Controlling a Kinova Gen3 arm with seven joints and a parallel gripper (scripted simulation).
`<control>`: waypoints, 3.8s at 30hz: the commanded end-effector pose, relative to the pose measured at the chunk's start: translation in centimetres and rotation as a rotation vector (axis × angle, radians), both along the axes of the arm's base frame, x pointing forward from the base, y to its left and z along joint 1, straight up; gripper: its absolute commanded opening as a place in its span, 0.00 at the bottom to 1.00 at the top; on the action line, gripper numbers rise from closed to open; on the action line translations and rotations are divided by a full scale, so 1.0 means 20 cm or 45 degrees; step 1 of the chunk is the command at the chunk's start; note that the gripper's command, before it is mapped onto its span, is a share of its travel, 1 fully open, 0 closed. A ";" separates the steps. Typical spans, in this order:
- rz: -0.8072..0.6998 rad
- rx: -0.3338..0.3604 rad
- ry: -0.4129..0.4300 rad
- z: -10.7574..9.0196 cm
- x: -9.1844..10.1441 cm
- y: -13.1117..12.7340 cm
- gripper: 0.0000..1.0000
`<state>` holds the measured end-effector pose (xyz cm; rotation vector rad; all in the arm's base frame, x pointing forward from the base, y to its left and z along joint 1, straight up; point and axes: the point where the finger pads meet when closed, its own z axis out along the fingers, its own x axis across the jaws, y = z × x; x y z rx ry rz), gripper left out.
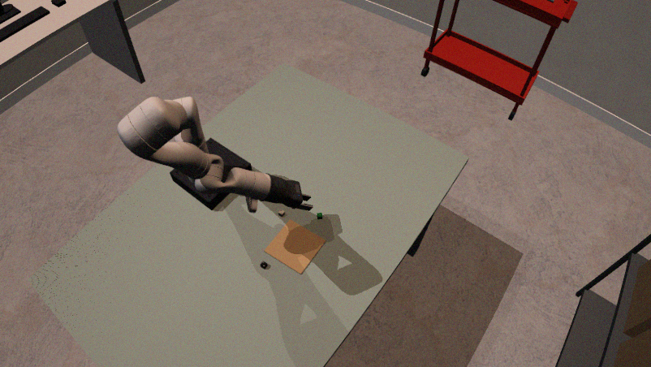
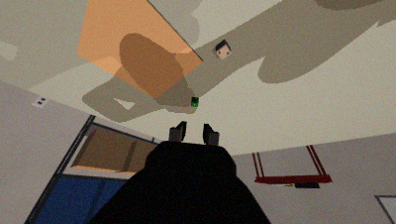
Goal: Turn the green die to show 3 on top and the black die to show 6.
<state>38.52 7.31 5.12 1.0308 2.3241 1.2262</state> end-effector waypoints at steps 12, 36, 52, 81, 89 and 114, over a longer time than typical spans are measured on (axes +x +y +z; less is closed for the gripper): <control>0.027 -0.188 0.122 0.08 0.06 0.05 0.64; 0.035 -0.484 0.426 0.13 0.13 0.10 0.64; 0.036 -0.691 0.641 0.18 0.17 0.14 0.64; 0.040 -0.871 0.828 0.22 0.21 0.18 0.64; 0.040 -0.873 0.830 0.22 0.21 0.18 0.64; -0.001 -0.859 0.846 -0.03 0.18 0.16 0.64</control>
